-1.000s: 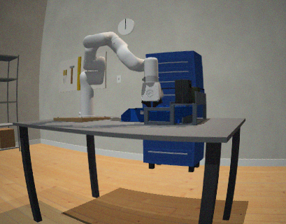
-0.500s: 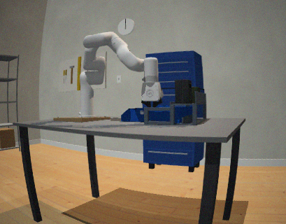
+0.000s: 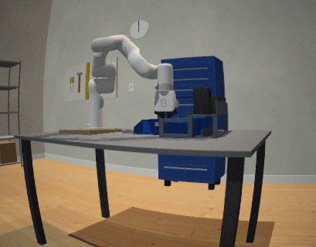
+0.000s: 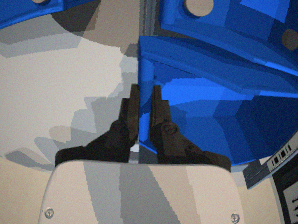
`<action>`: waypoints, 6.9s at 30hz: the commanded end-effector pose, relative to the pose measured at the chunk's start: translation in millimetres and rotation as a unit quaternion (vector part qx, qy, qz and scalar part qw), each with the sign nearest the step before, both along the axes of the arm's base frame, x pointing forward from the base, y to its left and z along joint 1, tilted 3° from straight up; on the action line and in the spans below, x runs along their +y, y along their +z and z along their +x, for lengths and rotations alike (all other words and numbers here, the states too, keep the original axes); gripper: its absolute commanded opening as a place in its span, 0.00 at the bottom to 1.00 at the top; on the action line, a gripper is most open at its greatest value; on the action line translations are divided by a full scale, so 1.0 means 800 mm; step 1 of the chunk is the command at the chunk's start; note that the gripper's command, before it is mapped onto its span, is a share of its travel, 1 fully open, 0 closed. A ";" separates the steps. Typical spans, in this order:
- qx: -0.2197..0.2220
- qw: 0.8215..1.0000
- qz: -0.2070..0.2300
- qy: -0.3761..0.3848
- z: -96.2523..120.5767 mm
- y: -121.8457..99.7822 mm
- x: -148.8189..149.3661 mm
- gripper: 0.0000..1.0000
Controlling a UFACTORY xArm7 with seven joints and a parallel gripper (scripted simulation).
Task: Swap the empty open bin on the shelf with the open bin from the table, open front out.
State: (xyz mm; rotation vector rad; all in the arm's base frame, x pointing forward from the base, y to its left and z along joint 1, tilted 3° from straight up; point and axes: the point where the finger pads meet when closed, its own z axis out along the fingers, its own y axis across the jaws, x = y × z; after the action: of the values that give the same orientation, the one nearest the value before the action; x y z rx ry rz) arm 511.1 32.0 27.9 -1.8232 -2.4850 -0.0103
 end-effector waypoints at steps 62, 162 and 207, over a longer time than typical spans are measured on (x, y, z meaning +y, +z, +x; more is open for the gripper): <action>-0.002 1.000 0.000 0.000 -0.164 0.007 -0.052 0.00; -0.002 1.000 0.000 0.000 -0.213 0.005 -0.068 0.00; -0.002 1.000 0.000 0.000 -0.214 -0.020 -0.067 0.95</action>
State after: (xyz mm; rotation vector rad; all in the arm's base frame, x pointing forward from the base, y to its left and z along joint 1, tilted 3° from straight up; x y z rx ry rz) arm 338.4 -21.1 10.8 -1.8238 -2.4859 -0.0128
